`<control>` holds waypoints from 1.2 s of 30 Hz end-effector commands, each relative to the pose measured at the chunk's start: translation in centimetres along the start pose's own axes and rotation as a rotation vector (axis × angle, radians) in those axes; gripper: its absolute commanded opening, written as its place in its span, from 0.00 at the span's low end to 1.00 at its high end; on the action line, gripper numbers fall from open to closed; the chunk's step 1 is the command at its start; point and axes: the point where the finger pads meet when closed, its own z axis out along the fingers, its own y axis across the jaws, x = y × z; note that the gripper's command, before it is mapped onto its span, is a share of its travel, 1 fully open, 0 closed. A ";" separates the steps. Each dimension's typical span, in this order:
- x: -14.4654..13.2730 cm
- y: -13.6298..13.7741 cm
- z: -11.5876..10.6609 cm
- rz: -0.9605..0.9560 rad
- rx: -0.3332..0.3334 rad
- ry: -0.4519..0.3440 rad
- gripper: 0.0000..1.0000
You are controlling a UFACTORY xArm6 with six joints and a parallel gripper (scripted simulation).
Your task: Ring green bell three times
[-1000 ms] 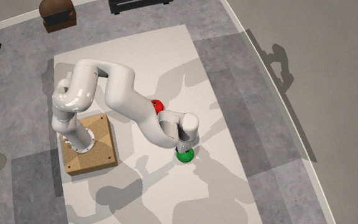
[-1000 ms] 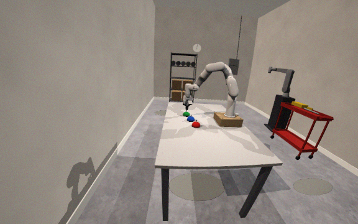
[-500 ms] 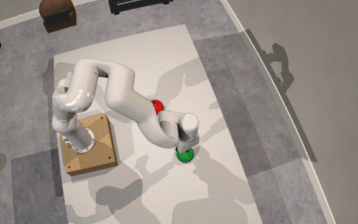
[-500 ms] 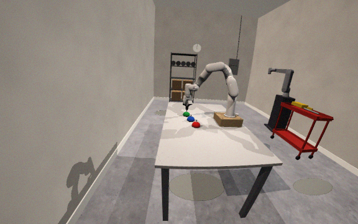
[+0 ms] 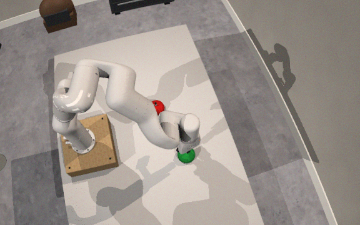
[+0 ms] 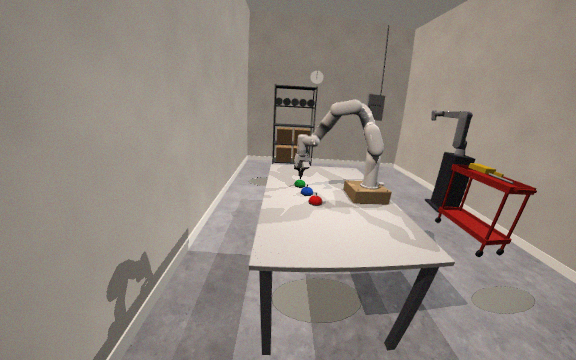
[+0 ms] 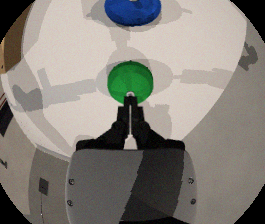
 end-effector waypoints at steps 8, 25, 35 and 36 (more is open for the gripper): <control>-0.1 0.1 0.7 0.000 -0.004 -0.002 0.00; -0.1 0.1 1.0 0.000 -0.004 -0.002 0.00; -0.1 0.1 1.1 0.000 -0.004 -0.002 0.00; -0.1 0.1 1.1 0.000 -0.004 -0.002 0.00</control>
